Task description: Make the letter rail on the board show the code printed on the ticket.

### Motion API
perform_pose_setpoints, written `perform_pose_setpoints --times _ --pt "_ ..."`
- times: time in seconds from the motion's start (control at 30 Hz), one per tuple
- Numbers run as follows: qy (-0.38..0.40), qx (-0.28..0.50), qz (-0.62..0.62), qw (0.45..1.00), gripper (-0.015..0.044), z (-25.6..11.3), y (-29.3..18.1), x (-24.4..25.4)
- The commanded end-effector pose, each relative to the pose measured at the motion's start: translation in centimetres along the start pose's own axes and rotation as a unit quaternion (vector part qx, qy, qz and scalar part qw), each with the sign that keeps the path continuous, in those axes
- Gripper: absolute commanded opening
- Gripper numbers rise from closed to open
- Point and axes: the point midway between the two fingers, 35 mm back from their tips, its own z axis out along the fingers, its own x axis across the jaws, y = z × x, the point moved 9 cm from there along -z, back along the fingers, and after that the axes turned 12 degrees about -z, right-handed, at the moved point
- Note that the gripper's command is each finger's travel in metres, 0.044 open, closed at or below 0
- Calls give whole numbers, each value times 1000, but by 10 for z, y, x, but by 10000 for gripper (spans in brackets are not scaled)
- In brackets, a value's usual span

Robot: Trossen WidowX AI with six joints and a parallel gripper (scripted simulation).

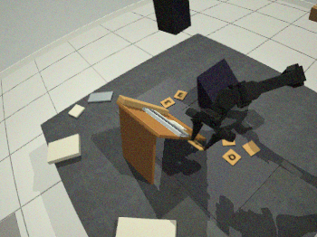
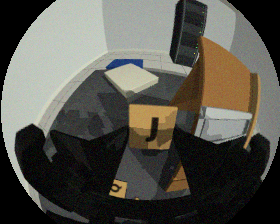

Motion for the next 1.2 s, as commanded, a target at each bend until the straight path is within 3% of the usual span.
perform_pose_setpoints --times 0.0,1.17 --pt "1 4 2 1000 0 1 -2 -3" --pt "0 4 1 1000 0 1 -6 -20"
